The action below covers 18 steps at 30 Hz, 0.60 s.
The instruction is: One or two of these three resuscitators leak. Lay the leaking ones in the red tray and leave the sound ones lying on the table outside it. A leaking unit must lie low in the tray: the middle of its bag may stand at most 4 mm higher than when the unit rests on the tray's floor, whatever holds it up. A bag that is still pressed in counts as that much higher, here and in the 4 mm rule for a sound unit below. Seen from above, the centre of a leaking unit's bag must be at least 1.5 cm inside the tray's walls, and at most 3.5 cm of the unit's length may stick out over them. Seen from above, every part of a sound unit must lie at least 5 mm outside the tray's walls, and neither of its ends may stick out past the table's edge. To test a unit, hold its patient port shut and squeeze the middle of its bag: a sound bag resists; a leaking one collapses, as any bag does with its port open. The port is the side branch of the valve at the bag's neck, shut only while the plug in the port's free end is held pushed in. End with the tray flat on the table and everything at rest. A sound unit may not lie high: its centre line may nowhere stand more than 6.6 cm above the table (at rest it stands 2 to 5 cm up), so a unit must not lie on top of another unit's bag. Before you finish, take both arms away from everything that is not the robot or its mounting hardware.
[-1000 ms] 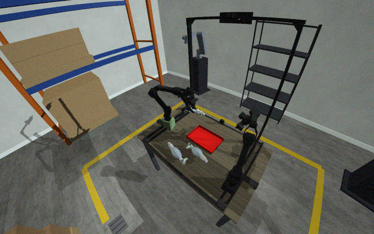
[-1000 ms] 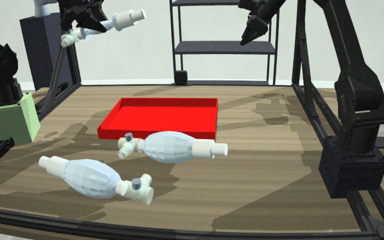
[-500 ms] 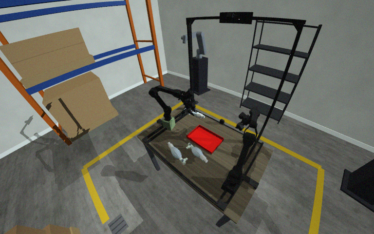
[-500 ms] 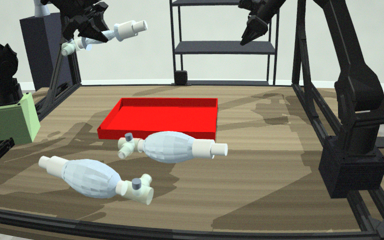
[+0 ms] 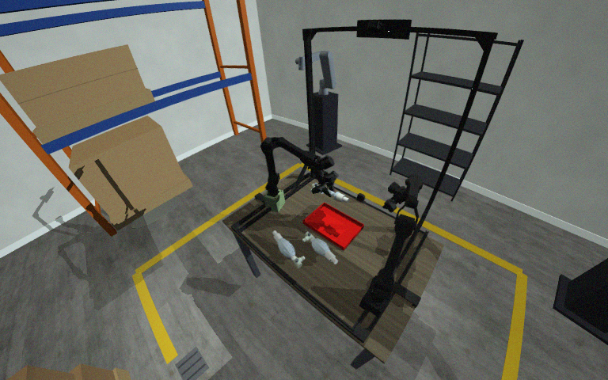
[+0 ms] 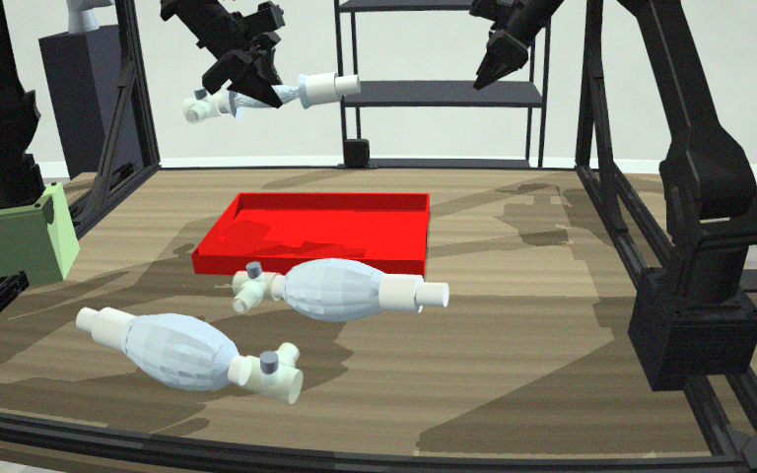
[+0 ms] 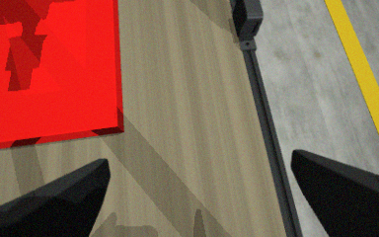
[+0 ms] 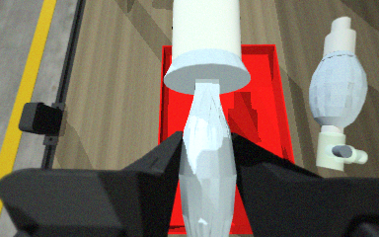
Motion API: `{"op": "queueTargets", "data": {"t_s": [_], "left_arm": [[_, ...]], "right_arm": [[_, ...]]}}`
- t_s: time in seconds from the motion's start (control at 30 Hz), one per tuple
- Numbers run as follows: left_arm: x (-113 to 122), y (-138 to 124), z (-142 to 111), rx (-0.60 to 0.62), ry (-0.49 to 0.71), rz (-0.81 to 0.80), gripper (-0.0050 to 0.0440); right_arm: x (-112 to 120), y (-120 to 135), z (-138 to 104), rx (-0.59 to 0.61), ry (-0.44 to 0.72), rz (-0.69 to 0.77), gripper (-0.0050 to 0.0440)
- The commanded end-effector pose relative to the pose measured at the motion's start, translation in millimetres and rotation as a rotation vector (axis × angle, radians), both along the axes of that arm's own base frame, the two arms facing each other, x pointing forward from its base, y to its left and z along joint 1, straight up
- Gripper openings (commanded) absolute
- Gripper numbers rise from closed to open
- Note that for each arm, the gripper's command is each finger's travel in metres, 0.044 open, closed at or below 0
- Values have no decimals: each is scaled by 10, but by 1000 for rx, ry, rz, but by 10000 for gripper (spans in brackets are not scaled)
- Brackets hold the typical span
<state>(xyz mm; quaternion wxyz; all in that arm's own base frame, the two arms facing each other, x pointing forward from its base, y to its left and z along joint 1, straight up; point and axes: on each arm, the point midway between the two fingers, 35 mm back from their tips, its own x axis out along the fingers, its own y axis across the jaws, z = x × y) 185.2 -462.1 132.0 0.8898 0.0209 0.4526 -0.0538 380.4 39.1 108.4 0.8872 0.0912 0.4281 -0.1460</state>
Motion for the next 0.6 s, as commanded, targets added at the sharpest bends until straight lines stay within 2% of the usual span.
{"op": "queueTargets", "data": {"t_s": [0.0, 0.2, 0.4, 0.43, 0.53, 0.57], "left_arm": [[-1, 2, 4, -2, 1, 2, 440], [-1, 2, 4, -2, 1, 2, 440], [-1, 2, 4, -2, 1, 2, 440], [-3, 3, 2, -1, 1, 2, 440], [-3, 3, 2, -1, 1, 2, 440], [-3, 3, 2, -1, 1, 2, 440]], "right_arm": [[262, -1, -186, -6, 22, 10, 0], [700, -36, -637, -18, 63, 35, 0], [700, -36, -637, -18, 63, 35, 0], [682, -38, -1375, -20, 88, 34, 0], [702, -37, -1596, -20, 88, 34, 0], [702, -37, -1596, -20, 88, 34, 0]]}}
